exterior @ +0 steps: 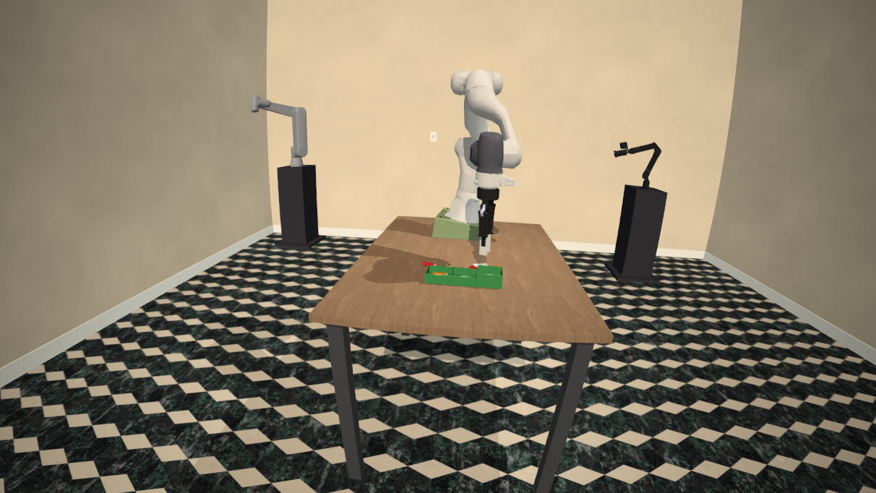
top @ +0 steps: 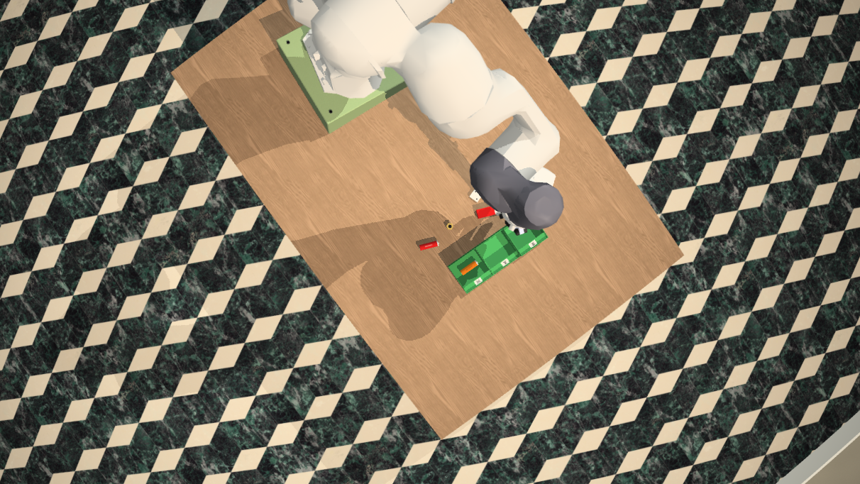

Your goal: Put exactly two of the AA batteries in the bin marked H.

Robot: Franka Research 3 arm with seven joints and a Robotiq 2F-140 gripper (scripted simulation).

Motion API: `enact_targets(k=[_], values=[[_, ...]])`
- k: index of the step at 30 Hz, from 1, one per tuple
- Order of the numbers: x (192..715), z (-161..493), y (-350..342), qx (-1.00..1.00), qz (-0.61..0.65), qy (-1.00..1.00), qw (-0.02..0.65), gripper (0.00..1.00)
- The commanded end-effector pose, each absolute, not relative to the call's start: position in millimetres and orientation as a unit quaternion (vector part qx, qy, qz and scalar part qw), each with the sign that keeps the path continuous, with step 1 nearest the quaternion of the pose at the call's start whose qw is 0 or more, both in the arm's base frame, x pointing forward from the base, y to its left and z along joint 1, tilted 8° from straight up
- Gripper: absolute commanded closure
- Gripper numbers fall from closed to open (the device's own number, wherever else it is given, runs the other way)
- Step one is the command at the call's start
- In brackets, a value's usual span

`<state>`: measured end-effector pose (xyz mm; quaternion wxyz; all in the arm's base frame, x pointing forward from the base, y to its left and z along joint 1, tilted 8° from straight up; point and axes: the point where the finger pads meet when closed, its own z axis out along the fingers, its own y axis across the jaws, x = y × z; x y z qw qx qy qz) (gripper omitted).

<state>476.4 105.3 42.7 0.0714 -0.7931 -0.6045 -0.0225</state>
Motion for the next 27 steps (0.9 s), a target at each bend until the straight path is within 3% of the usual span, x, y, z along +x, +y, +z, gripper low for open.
enact_targets(k=[1,27], values=[[464,49,132,-0.838,-0.022,-0.540,0.071,0.83],[451,53,155,-0.928,-0.017,-0.362,0.088,0.83]])
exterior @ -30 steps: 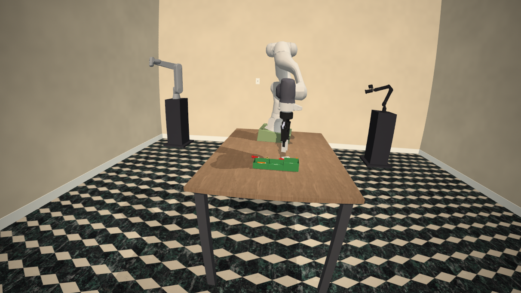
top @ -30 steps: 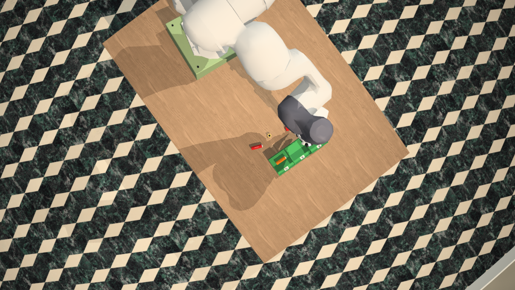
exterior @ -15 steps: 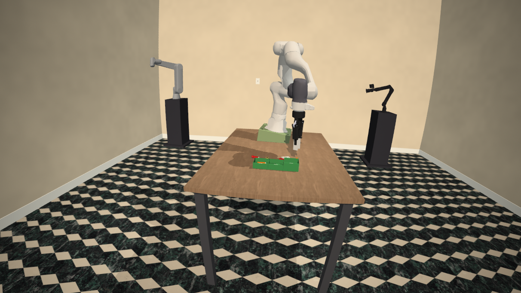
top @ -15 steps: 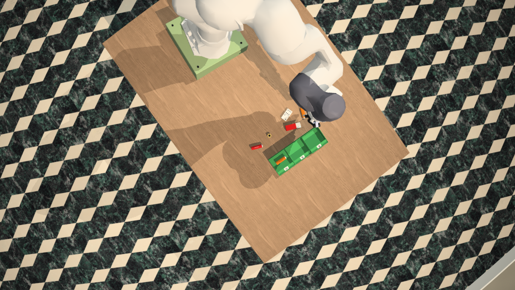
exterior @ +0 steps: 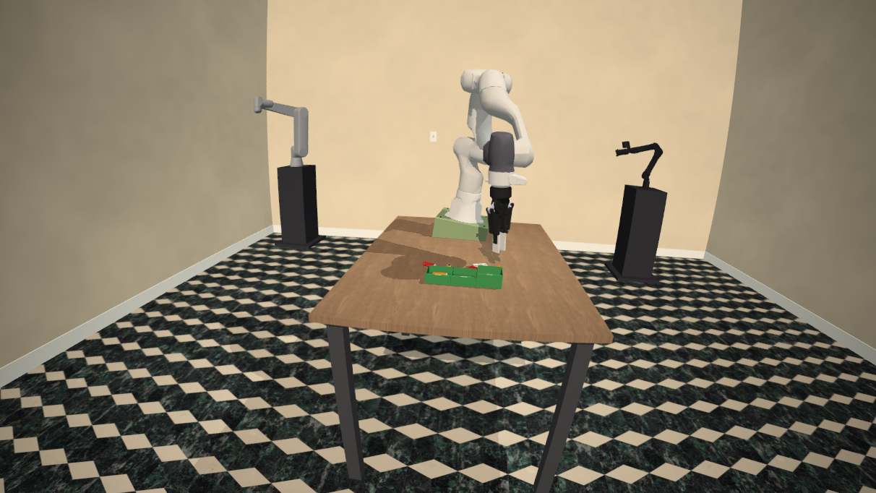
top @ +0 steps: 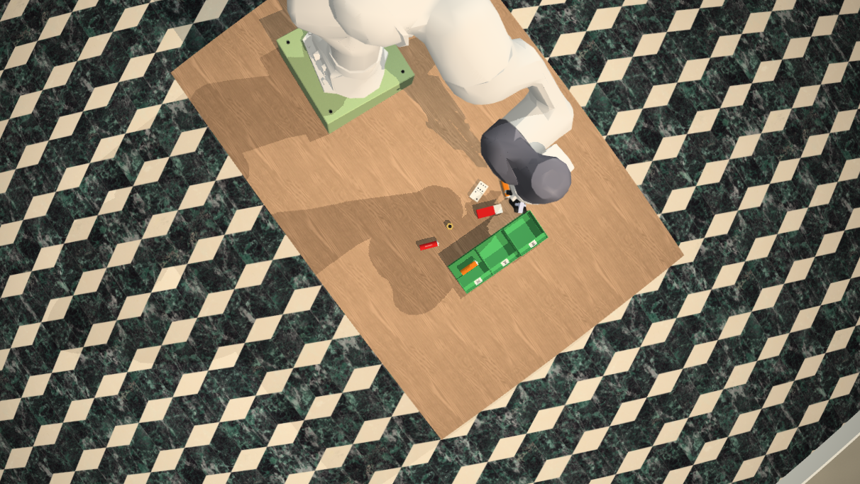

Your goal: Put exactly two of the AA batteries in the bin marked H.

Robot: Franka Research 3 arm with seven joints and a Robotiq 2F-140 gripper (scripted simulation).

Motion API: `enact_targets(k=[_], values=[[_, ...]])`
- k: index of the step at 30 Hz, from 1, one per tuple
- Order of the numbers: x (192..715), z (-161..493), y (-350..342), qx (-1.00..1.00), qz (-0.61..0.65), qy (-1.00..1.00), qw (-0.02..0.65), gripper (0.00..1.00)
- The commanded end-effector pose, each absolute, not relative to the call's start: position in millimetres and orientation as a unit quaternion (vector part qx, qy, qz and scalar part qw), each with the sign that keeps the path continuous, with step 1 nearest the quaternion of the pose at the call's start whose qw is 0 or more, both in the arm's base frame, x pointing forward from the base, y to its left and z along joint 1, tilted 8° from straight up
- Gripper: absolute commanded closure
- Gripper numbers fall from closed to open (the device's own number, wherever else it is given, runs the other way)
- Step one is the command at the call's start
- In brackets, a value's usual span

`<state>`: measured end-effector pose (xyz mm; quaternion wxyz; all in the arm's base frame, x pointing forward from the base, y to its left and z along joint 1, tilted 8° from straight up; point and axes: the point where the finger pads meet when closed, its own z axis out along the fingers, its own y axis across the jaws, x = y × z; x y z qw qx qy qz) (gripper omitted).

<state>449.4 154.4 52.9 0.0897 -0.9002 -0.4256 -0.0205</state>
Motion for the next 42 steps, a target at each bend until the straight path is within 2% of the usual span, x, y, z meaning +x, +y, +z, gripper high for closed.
enact_targets(k=[1,42], values=[[451.2,53.3,155.3,-0.931,-0.017,-0.353,0.088,0.83],[451.7,53.2,154.7,-0.995,-0.009,-0.035,0.091,0.83]])
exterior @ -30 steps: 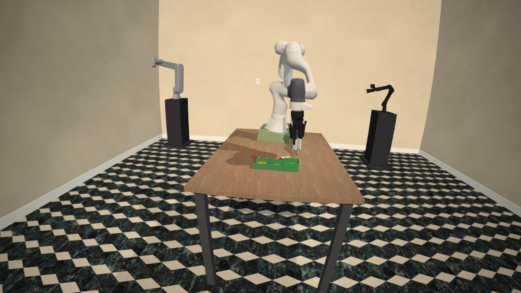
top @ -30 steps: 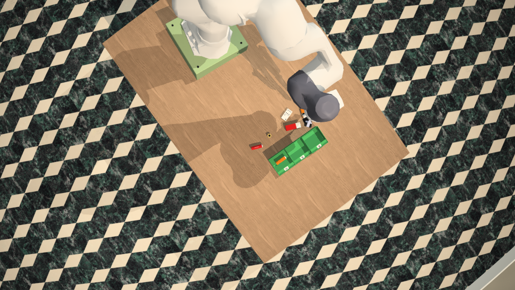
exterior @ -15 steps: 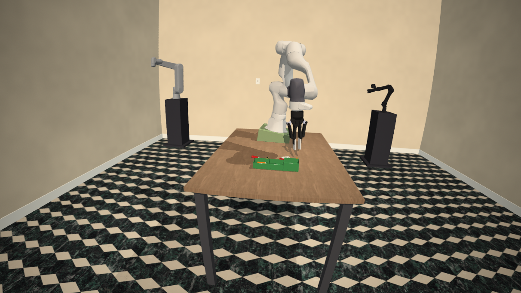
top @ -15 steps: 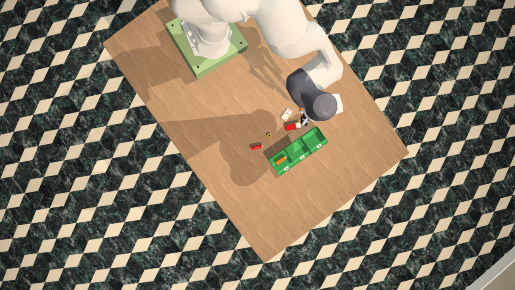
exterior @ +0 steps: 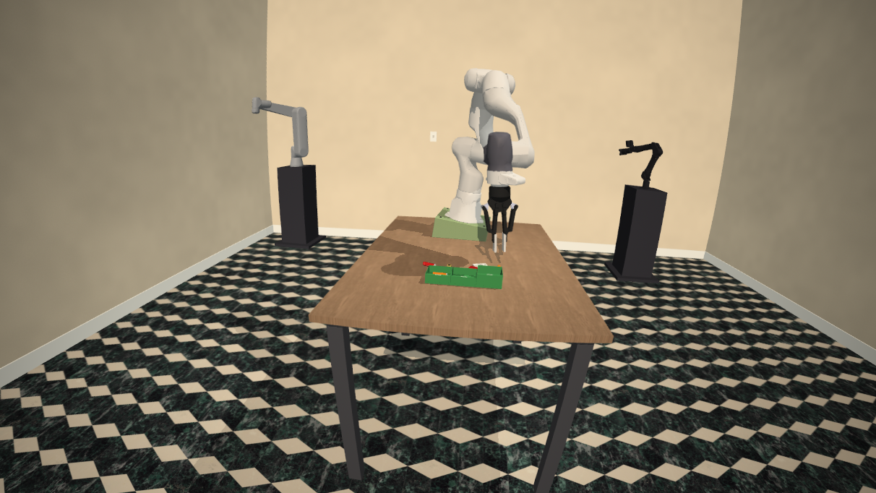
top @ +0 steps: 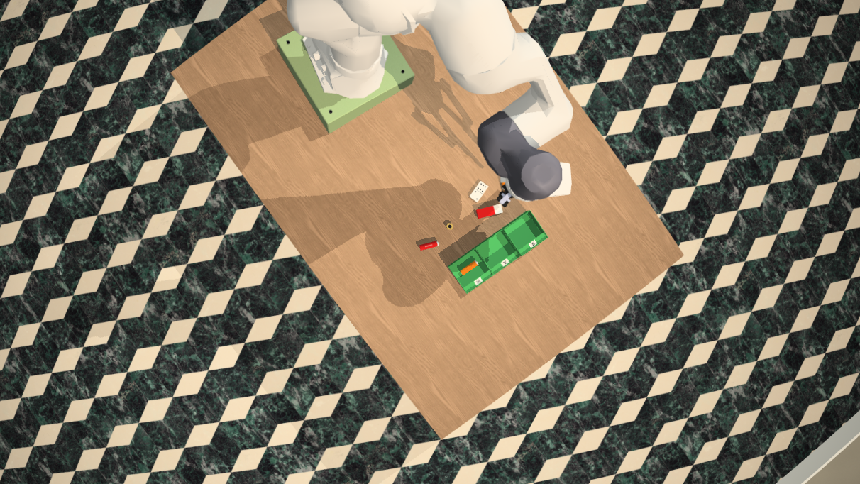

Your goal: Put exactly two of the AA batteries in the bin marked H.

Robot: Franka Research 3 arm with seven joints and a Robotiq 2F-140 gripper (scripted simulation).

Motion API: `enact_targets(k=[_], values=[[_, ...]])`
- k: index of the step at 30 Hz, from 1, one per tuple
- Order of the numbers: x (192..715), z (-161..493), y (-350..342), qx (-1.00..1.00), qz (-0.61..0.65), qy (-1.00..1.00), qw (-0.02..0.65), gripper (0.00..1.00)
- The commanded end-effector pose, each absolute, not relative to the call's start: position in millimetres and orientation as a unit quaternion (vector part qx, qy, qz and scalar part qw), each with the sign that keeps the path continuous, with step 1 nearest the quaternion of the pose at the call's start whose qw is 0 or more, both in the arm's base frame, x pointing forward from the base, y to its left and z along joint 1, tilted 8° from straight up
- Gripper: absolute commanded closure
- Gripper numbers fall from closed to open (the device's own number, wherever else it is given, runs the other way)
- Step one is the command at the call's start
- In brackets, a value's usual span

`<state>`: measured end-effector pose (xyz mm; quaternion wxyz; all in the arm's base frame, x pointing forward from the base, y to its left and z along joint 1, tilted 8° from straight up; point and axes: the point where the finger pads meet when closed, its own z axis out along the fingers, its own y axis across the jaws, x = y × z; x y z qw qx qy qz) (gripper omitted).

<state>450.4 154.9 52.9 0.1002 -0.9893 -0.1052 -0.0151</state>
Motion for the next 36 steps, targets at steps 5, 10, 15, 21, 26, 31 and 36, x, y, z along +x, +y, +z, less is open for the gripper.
enact_targets(k=[5,10,15,21,26,31,36], values=[[450.3,53.0,155.1,-0.995,-0.008,-0.037,0.094,0.83],[450.2,53.0,155.1,-0.996,-0.002,0.025,0.086,0.83],[450.1,53.1,155.0,-0.995,0.001,0.058,0.081,0.83],[450.1,53.1,155.0,-0.993,0.004,0.095,0.075,0.83],[450.2,53.1,154.8,-0.990,0.006,0.126,0.071,0.83],[450.4,53.2,154.7,-0.986,0.008,0.156,0.066,0.83],[450.4,53.2,154.7,-0.986,0.008,0.156,0.066,0.83]])
